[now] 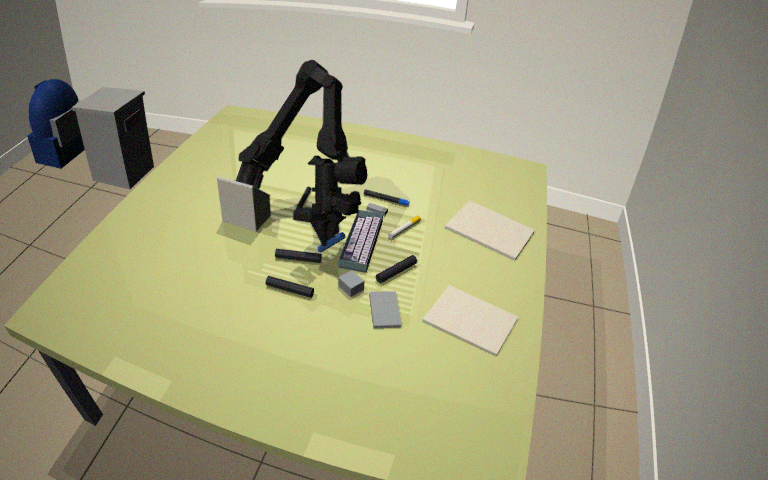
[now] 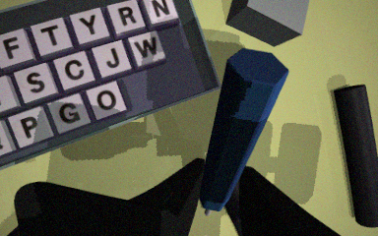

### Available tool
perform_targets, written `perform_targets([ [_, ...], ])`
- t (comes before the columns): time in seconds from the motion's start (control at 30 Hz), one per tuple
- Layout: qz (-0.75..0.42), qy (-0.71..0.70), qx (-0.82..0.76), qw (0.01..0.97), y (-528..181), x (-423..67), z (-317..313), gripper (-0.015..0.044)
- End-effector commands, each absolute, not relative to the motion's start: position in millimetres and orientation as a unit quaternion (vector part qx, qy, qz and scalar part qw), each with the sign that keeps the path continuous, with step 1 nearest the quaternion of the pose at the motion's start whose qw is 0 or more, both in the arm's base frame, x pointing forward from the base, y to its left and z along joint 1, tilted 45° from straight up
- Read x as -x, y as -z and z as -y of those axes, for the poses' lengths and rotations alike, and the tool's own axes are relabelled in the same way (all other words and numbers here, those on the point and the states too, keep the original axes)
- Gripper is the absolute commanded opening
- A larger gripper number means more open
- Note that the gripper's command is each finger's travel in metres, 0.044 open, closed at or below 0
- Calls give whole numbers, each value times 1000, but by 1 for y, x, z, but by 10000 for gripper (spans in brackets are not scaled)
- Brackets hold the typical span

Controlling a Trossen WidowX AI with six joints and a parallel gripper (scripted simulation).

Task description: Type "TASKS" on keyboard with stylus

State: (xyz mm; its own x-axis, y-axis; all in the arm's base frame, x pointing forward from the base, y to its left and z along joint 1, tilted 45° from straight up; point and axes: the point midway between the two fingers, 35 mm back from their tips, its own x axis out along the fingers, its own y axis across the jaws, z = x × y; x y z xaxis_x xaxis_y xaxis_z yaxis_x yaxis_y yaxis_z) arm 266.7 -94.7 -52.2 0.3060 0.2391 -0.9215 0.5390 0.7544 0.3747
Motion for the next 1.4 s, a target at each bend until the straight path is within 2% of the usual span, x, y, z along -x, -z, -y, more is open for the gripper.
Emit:
perform_targets([
  [0.0, -538, 127, -345, 758, 46, -277, 98, 0],
  [0.67, -244, 173, -436, 849, -40, -326, 111, 0],
  [1.23, -242, 172, -438, 849, -16, -333, 86, 0],
  [1.33, -242, 172, -438, 849, -14, -332, 85, 79],
  [1.37, -242, 172, -438, 849, -13, -332, 85, 81],
])
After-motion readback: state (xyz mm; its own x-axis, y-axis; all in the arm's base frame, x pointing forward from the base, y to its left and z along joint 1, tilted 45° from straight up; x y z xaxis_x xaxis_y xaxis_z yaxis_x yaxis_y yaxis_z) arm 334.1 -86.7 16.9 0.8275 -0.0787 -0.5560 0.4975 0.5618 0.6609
